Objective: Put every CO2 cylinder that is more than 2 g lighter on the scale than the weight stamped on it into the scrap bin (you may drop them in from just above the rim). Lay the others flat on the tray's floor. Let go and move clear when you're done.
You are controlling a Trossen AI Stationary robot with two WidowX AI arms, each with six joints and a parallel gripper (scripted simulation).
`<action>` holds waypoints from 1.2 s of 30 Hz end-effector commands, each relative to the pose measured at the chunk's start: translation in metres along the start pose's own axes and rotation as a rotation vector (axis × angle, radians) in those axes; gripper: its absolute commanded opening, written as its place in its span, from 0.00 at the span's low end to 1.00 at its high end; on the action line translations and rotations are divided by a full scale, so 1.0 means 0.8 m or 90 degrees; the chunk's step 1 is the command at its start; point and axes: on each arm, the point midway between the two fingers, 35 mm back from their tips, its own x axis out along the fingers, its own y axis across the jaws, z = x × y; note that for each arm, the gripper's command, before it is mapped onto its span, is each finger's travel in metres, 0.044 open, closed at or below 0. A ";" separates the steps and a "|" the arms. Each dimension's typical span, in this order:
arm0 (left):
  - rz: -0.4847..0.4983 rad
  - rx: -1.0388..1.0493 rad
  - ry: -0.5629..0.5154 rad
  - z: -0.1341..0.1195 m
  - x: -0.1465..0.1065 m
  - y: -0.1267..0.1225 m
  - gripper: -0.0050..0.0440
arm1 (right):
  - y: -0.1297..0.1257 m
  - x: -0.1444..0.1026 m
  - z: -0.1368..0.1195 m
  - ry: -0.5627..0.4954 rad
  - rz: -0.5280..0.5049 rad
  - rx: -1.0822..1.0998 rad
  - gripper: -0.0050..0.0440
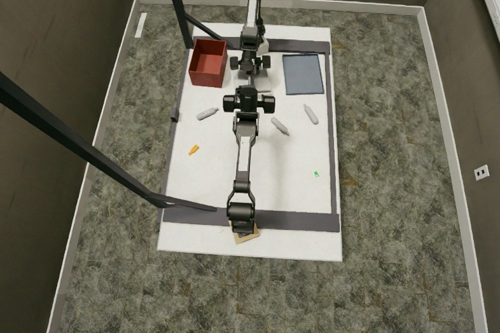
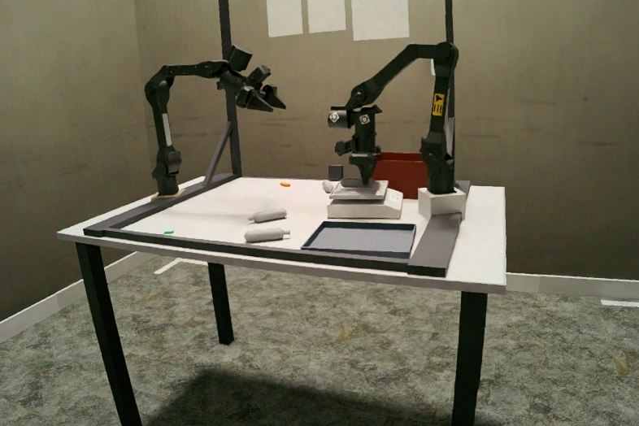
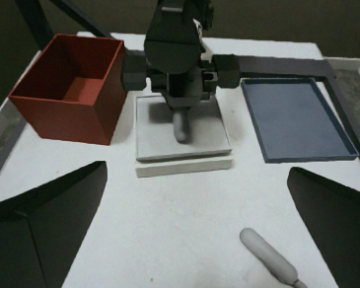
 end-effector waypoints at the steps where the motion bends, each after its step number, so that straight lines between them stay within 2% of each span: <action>1: -0.002 0.000 -0.021 0.011 -0.009 -0.002 0.00 | -0.001 -0.010 0.011 -0.018 -0.001 0.000 1.00; 6: -0.002 0.000 -0.016 0.007 -0.006 -0.001 0.00 | -0.001 -0.010 0.011 -0.018 -0.001 0.000 1.00; 7: -0.002 0.000 -0.016 0.007 -0.006 -0.001 0.15 | -0.001 -0.010 0.011 -0.018 -0.001 0.000 1.00; 13: -0.002 0.000 -0.016 0.007 -0.006 -0.001 0.44 | -0.001 -0.010 0.011 -0.018 -0.001 0.000 1.00; 14: -0.002 0.000 -0.016 0.007 -0.006 -0.001 0.48 | -0.001 -0.010 0.011 -0.018 -0.001 0.000 1.00; 20: -0.002 0.000 -0.016 0.007 -0.006 -0.001 0.48 | -0.001 -0.010 0.011 -0.018 -0.001 0.000 1.00; 25: -0.003 0.000 -0.027 0.009 -0.035 -0.002 0.72 | -0.001 -0.010 0.011 -0.018 -0.001 0.000 1.00; 31: -0.003 0.000 -0.027 0.007 -0.085 -0.002 1.00 | -0.001 -0.010 0.011 -0.018 -0.001 0.000 1.00; 36: -0.003 0.007 -0.025 0.002 -0.081 -0.002 1.00 | -0.001 -0.010 0.011 -0.018 -0.001 0.000 1.00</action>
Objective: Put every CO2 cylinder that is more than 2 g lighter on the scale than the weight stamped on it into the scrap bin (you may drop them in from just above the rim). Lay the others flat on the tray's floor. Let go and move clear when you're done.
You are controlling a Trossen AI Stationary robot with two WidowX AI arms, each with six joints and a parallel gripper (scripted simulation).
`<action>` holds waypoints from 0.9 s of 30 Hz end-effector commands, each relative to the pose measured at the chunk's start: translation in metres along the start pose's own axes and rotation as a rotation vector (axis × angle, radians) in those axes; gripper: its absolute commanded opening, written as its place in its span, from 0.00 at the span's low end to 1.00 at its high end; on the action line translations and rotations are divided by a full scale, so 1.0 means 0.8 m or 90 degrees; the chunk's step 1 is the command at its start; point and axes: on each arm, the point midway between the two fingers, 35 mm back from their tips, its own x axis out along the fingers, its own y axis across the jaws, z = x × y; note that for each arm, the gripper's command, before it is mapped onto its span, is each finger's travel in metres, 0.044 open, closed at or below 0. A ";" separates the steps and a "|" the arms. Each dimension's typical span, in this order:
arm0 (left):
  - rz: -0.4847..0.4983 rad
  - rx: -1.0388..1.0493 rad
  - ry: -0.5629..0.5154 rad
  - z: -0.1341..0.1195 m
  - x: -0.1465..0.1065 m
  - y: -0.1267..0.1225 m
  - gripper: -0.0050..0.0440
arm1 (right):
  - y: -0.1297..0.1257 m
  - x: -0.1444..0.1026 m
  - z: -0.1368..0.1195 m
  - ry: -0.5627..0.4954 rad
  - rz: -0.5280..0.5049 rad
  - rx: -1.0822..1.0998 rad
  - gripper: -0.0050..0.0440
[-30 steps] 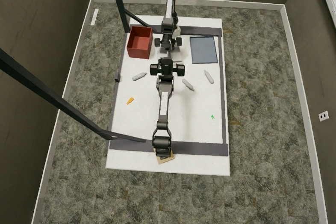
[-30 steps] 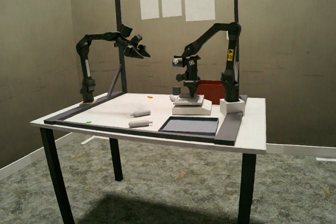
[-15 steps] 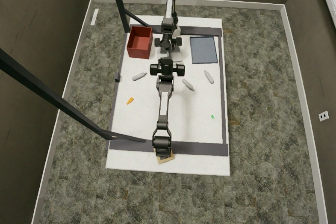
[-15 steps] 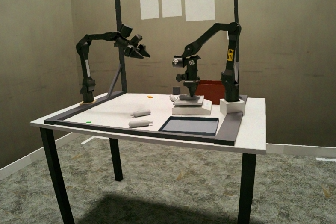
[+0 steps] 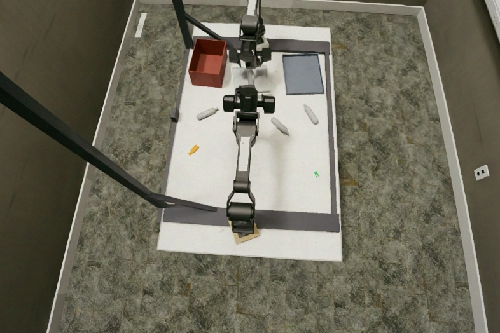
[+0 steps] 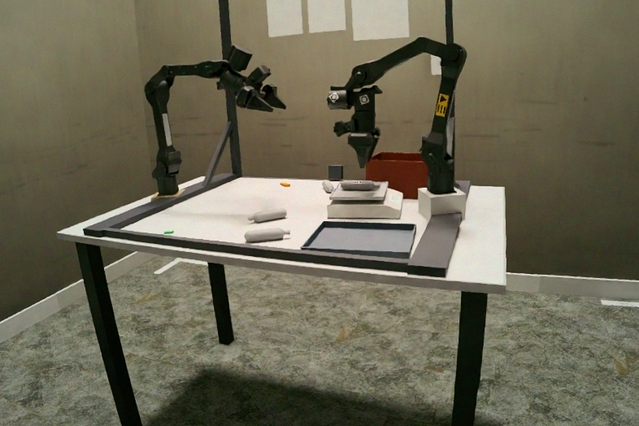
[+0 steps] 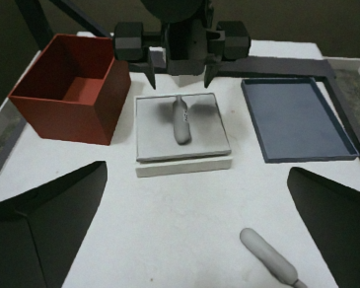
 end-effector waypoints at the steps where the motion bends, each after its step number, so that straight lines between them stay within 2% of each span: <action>1: -0.001 0.010 -0.013 -0.002 -0.013 -0.001 1.00 | -0.001 -0.010 0.011 -0.018 -0.001 0.000 1.00; 6: -0.007 0.039 -0.038 -0.026 -0.007 -0.002 1.00 | -0.001 -0.010 0.011 -0.018 -0.001 0.000 1.00; 12: -0.020 0.103 -0.104 -0.073 0.000 -0.005 1.00 | -0.001 -0.010 0.011 -0.018 -0.001 0.000 1.00; 14: -0.020 0.103 -0.104 -0.073 0.000 -0.005 1.00 | -0.001 -0.010 0.011 -0.018 -0.001 0.000 1.00; 20: -0.030 0.153 -0.159 -0.113 0.008 -0.006 1.00 | -0.001 -0.010 0.011 -0.018 -0.001 0.000 1.00; 27: -0.039 0.188 -0.198 -0.137 0.013 -0.007 1.00 | -0.001 -0.010 0.011 -0.018 -0.001 0.000 1.00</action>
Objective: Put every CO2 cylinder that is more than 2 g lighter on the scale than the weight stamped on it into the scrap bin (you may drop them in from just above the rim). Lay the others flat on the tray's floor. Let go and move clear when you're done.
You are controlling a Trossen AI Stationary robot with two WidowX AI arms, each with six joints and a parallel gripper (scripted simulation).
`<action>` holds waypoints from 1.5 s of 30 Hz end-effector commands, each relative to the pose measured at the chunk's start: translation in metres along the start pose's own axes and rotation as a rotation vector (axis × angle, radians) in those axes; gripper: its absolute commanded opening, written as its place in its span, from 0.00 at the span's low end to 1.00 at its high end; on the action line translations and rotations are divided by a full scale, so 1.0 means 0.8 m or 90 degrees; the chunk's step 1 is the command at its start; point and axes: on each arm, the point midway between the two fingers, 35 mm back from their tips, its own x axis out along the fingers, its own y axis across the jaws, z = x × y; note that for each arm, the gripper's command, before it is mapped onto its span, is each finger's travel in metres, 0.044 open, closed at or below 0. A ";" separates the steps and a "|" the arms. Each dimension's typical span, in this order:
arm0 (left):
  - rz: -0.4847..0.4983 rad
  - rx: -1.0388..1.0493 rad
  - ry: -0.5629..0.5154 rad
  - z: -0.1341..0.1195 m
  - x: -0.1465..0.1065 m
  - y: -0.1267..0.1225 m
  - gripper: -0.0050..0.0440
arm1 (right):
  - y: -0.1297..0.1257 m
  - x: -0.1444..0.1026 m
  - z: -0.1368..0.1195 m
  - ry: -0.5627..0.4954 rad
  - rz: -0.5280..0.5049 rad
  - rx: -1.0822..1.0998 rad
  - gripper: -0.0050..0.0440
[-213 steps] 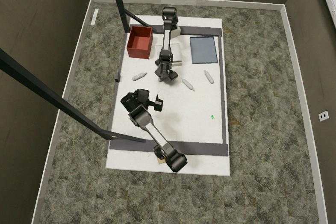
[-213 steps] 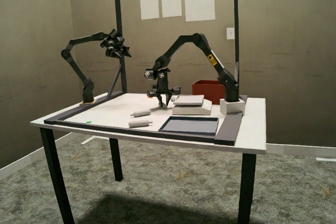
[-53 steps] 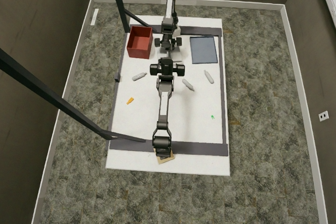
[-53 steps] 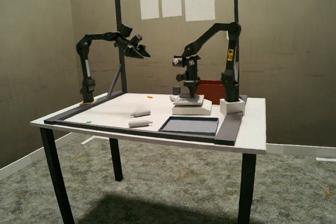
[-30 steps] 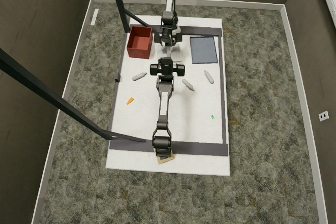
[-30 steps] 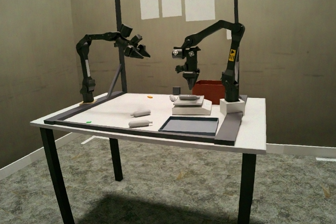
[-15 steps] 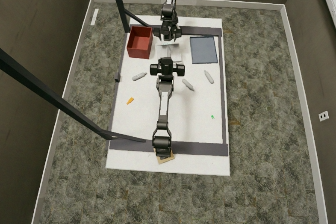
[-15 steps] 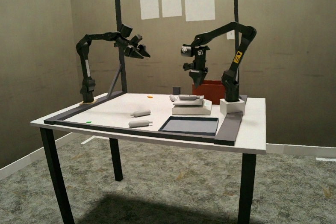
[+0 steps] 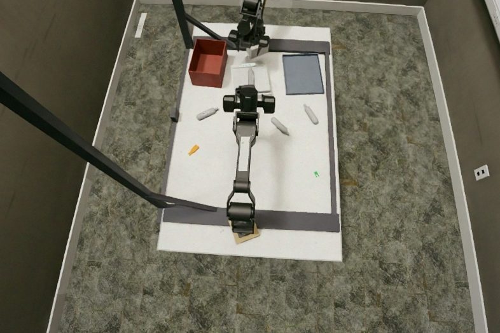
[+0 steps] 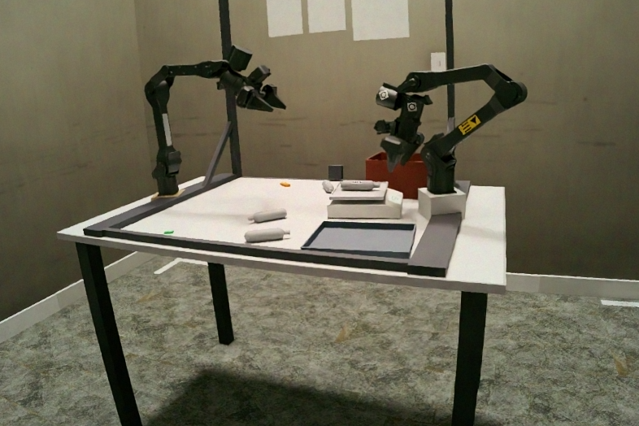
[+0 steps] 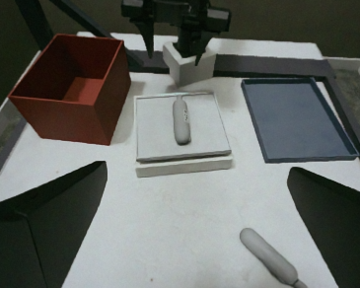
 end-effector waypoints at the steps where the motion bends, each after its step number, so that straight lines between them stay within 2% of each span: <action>1: -0.001 0.021 -0.031 -0.017 -0.004 -0.006 1.00 | -0.001 -0.010 0.011 -0.018 -0.001 0.000 1.00; 24: -0.004 0.026 -0.038 -0.016 -0.007 -0.007 1.00 | -0.001 -0.010 0.011 -0.018 -0.001 0.000 1.00; 28: -0.001 0.046 -0.042 -0.011 -0.011 -0.006 0.80 | -0.001 -0.010 0.011 -0.018 -0.001 0.000 1.00; 32: 0.006 0.133 -0.034 -0.003 -0.012 -0.005 0.61 | -0.001 -0.010 0.011 -0.018 -0.001 0.000 1.00; 45: 0.018 0.397 0.001 0.025 -0.013 0.003 0.60 | -0.001 -0.010 0.011 -0.018 -0.001 0.000 1.00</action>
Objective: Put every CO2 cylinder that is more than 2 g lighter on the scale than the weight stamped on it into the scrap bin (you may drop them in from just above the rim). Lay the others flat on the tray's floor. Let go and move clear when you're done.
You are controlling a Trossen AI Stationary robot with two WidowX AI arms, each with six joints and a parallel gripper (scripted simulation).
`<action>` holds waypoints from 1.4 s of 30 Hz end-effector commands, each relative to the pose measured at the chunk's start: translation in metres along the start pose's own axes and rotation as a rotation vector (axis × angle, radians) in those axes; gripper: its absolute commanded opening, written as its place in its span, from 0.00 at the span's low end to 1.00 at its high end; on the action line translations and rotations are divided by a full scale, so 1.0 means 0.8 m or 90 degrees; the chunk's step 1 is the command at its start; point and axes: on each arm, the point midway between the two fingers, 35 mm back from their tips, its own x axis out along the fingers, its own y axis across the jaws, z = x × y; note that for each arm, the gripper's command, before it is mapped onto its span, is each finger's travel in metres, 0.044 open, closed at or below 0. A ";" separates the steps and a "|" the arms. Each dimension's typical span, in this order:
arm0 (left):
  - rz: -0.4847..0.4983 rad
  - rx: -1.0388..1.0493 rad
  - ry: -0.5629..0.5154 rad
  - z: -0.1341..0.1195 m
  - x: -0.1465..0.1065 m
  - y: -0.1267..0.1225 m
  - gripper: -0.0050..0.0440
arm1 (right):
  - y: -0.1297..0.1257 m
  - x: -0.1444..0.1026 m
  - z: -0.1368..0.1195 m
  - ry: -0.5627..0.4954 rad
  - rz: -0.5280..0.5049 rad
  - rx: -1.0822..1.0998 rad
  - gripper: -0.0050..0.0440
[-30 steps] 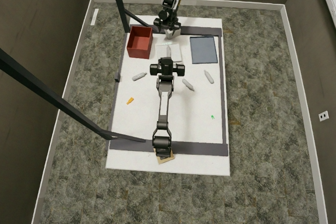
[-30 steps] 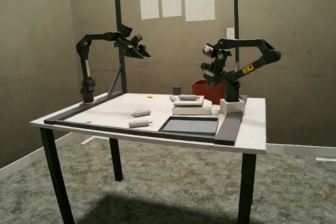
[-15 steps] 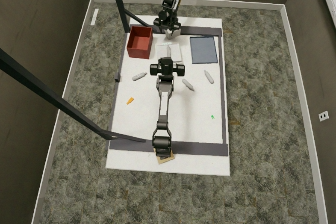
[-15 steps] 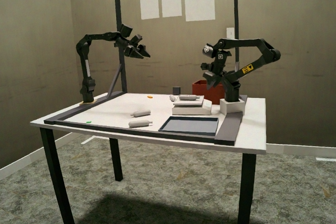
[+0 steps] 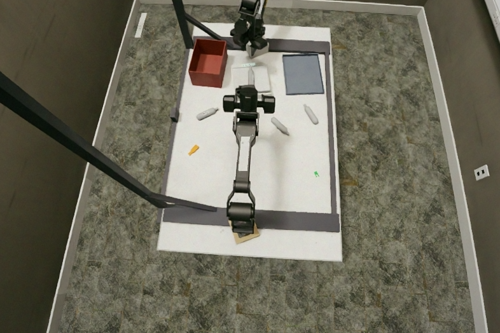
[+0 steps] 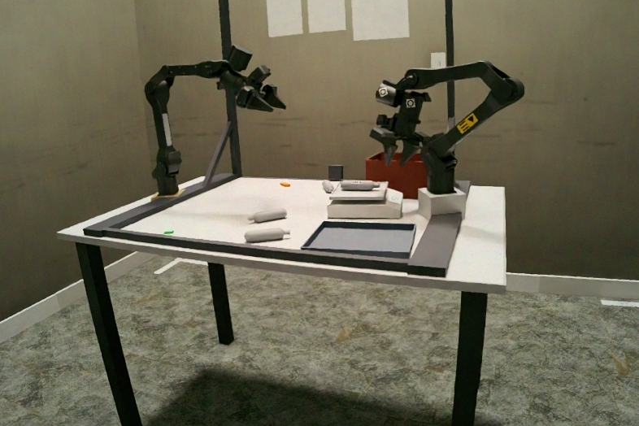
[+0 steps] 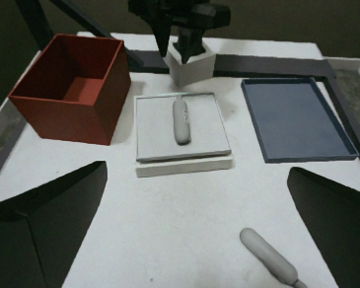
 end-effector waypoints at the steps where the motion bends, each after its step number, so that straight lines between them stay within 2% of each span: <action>1: -0.007 0.098 -0.001 0.013 -0.006 0.011 0.60 | -0.001 -0.010 0.011 -0.018 -0.001 0.000 1.00; 8: -0.012 0.247 0.013 0.022 -0.003 0.021 0.60 | -0.001 -0.010 0.011 -0.018 -0.001 0.000 1.00; 10: -0.012 0.247 0.013 0.022 -0.003 0.021 0.60 | -0.001 -0.010 0.011 -0.018 -0.001 0.000 1.00; 25: -0.053 0.616 0.037 0.039 0.007 0.040 0.60 | -0.001 -0.010 0.011 -0.018 -0.001 0.000 1.00; 27: -0.053 0.616 0.037 0.039 0.007 0.040 0.60 | -0.001 -0.010 0.011 -0.018 -0.001 0.000 1.00; 42: -0.121 0.998 0.031 0.054 0.024 0.058 0.60 | -0.001 -0.010 0.011 -0.018 -0.001 0.000 1.00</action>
